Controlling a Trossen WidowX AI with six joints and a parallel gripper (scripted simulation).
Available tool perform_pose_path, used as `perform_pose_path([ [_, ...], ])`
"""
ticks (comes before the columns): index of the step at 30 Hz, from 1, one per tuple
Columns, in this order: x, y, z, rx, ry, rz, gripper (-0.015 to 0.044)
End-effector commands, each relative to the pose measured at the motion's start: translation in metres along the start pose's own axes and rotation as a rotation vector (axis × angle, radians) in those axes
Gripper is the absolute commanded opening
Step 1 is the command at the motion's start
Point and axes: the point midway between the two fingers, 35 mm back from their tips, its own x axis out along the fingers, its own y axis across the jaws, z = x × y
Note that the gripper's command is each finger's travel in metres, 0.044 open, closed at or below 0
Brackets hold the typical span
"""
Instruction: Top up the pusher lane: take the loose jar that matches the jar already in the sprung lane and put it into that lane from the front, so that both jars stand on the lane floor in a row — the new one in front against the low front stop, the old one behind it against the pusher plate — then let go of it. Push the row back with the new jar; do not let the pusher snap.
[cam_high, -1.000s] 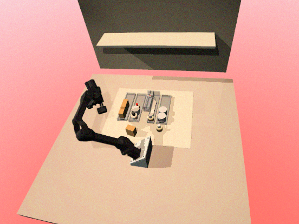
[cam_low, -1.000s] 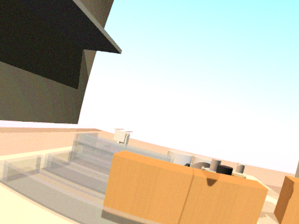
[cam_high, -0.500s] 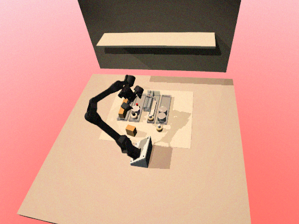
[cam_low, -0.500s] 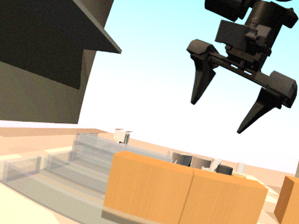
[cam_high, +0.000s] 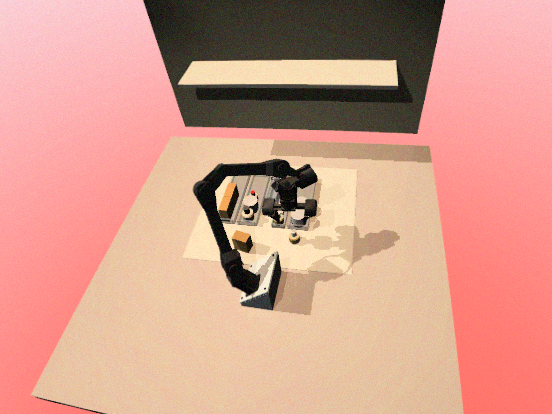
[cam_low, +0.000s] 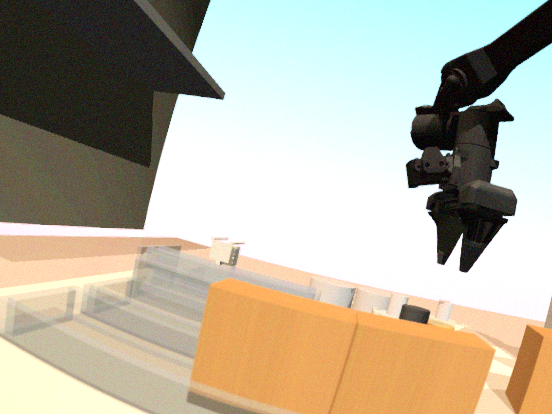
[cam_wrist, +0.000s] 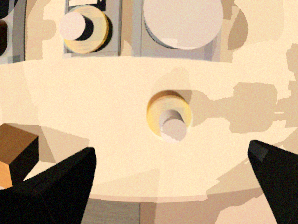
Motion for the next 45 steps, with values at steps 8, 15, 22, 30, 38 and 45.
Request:
perform_pose_path([
  [8, 0.010, -0.004, -0.008, 0.056, 0.016, 0.020, 0.0440],
  [15, 0.030, -0.004, -0.008, 0.056, 0.015, 0.021, 0.0440],
  [22, 0.052, -0.004, -0.009, 0.055, 0.015, 0.021, 0.0440],
  [30, 0.060, -0.004, -0.009, 0.055, 0.015, 0.021, 0.0440],
  [38, 0.074, -0.004, -0.009, 0.055, 0.015, 0.022, 0.0440],
  [45, 0.084, -0.003, -0.009, 0.055, 0.015, 0.023, 0.0440],
])
